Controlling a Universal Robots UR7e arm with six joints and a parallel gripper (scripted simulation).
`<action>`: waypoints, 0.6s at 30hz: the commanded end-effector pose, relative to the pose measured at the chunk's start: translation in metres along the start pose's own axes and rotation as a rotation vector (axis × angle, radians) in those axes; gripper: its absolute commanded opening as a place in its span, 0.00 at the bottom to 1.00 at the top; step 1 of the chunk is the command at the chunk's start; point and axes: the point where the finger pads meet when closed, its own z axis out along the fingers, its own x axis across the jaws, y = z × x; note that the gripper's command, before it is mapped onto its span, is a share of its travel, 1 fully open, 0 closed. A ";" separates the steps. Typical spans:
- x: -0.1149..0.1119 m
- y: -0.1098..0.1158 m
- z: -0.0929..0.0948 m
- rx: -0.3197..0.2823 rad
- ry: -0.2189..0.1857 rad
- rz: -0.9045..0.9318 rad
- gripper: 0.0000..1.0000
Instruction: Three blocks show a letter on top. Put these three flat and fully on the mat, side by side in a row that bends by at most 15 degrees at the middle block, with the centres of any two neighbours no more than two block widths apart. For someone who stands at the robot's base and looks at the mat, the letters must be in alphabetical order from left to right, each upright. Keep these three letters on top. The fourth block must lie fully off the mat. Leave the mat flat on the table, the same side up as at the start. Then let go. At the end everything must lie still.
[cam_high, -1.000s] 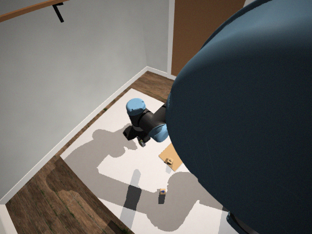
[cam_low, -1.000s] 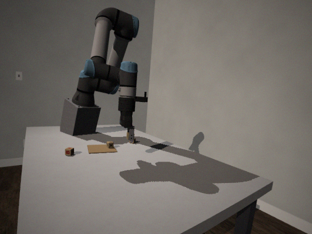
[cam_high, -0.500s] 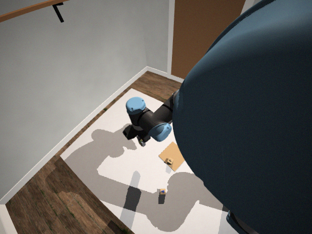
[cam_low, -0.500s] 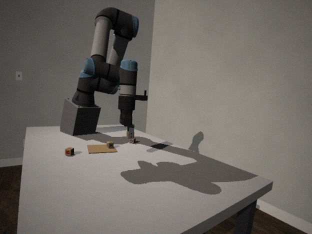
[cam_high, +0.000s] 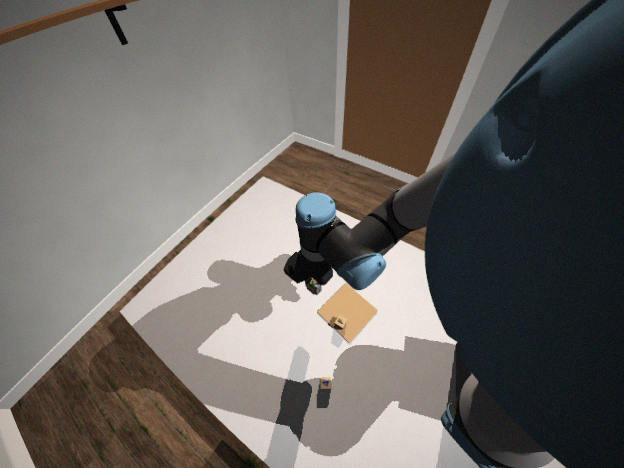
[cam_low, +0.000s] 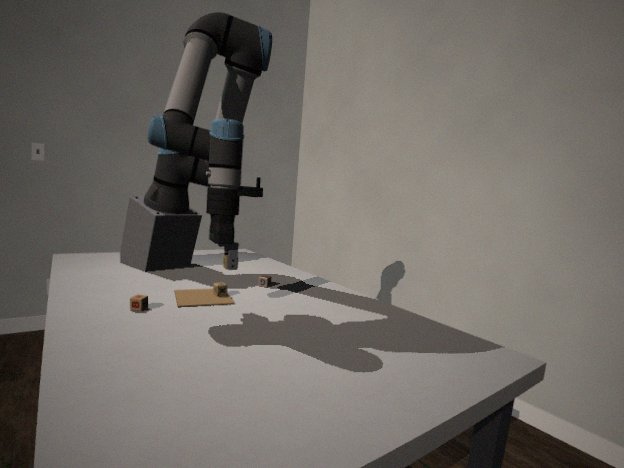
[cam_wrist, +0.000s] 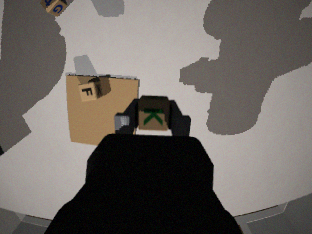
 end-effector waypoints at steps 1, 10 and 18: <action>-0.044 0.022 -0.001 0.000 0.002 -0.070 0.57; -0.102 0.040 -0.001 0.001 0.005 -0.156 0.57; -0.105 0.040 -0.001 0.001 0.005 -0.161 0.57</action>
